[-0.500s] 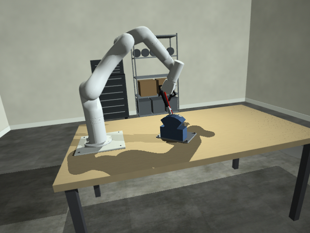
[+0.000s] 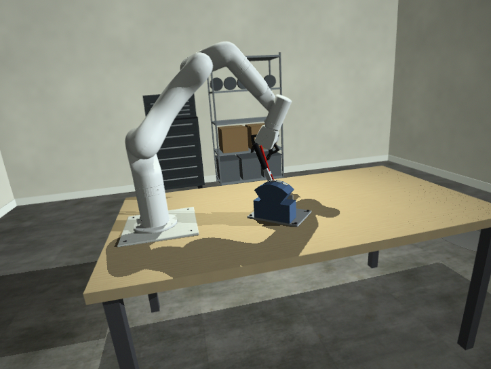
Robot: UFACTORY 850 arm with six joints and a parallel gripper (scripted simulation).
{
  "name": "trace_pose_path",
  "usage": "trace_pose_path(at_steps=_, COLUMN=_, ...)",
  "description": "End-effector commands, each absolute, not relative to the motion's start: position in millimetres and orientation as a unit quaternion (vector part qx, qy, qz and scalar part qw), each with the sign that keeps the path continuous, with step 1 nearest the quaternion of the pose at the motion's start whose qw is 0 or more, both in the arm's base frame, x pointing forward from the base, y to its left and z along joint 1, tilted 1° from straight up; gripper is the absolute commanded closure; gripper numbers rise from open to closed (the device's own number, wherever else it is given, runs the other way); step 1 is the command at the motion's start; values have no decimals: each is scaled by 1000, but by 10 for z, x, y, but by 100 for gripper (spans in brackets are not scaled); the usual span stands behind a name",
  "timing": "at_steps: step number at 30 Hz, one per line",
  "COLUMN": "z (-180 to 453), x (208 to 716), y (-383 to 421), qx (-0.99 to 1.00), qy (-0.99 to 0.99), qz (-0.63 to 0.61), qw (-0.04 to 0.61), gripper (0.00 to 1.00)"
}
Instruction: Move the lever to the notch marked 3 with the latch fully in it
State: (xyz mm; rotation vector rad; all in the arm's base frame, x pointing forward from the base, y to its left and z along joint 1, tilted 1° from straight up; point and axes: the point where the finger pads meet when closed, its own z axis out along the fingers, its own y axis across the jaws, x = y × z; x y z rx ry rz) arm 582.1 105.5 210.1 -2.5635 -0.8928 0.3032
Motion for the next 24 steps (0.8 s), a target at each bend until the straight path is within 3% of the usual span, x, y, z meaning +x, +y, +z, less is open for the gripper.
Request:
trace_pose_path(at_steps=1, z=2112, x=5828, y=1055, qx=-919, qy=-320, qz=108, qw=203, gripper=0)
trace_pose_path(at_steps=12, z=2177, x=5875, y=946, qx=-915, qy=-344, qz=94, qw=189, gripper=0)
trace_pose_path(at_steps=24, z=2567, x=6115, y=375, qx=-880, qy=-463, qz=34, qw=104, gripper=0)
